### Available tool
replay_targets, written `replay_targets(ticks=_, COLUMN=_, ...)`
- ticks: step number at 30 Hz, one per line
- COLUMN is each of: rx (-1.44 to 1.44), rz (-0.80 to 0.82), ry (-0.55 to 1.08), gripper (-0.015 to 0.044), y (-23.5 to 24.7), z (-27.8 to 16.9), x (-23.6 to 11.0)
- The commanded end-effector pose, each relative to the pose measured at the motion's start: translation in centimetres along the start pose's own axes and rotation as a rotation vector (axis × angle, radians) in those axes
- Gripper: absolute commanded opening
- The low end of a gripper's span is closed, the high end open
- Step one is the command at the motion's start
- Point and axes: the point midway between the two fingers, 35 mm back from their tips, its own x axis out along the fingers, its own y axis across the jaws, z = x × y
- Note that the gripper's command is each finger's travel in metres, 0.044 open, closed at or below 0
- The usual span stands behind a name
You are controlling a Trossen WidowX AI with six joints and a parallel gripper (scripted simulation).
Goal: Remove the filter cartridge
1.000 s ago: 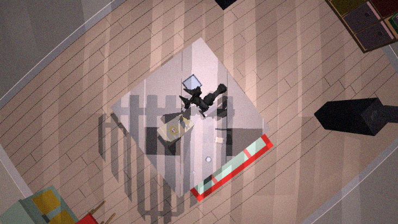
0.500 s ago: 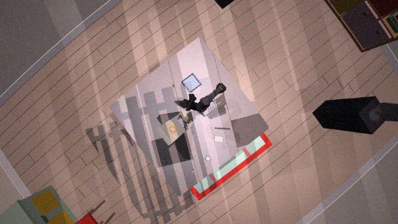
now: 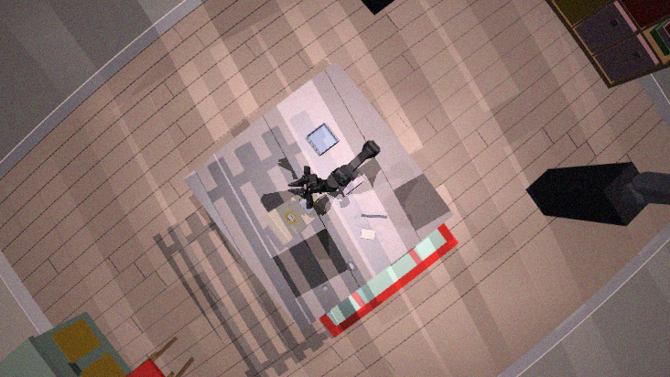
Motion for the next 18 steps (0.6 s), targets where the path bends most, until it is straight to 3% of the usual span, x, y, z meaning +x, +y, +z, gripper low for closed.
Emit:
replay_targets(ticks=1, rx=-0.877, rz=0.224, ry=0.263, gripper=0.0106, y=2.2, z=-7.6, x=1.5)
replay_targets(ticks=18, rx=-1.737, rz=0.740, ry=0.411, gripper=0.0106, y=2.5, z=-16.1, x=0.3)
